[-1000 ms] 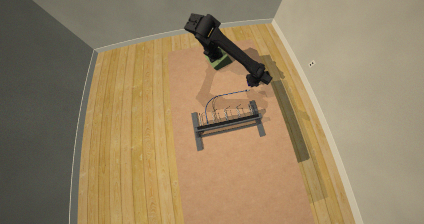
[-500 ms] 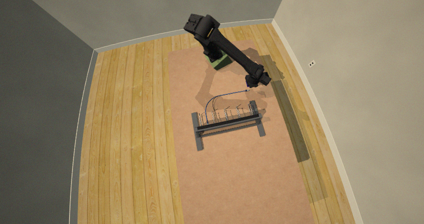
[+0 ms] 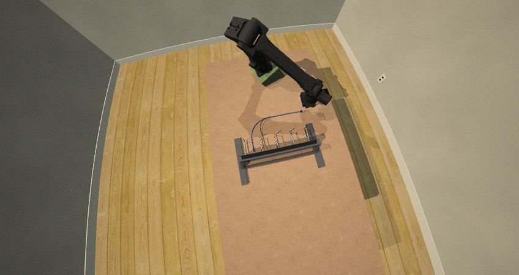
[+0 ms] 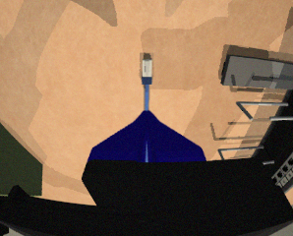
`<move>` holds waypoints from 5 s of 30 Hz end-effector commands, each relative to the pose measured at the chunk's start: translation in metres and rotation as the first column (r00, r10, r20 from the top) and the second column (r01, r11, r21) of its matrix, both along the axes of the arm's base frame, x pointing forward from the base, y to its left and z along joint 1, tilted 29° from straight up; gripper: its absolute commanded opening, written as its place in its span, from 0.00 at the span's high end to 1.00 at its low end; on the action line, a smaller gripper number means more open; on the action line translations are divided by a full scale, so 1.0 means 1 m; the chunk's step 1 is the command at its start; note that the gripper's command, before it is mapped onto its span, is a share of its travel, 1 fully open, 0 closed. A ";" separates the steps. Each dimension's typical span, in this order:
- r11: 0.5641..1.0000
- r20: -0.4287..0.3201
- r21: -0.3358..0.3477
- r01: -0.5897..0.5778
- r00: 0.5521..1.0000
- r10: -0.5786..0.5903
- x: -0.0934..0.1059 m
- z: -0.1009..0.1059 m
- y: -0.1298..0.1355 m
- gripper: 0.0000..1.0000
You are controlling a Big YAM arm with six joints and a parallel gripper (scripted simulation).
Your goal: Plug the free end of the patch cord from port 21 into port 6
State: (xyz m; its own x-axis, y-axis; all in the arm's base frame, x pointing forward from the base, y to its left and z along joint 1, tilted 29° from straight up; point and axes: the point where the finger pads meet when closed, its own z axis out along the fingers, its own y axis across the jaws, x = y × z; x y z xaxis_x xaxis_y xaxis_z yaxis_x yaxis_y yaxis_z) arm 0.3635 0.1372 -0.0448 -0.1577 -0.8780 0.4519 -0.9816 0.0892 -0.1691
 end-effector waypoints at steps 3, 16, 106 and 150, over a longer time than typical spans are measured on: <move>1.000 0.046 0.031 -0.001 0.999 -0.001 0.017 0.015 0.005 1.00; 1.000 0.041 0.027 -0.006 0.999 0.005 0.013 0.014 0.005 1.00; 1.000 0.015 0.007 0.006 1.000 -0.006 0.012 -0.033 -0.019 0.64; 1.000 0.009 0.003 0.006 1.000 -0.006 0.015 -0.059 -0.032 0.64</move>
State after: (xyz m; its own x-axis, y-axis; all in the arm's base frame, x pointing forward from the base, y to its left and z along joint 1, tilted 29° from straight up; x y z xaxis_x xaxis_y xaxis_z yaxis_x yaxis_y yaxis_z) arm 0.3724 0.1059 -0.1013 -0.1677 -0.8781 0.4481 -0.9795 0.0969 -0.1768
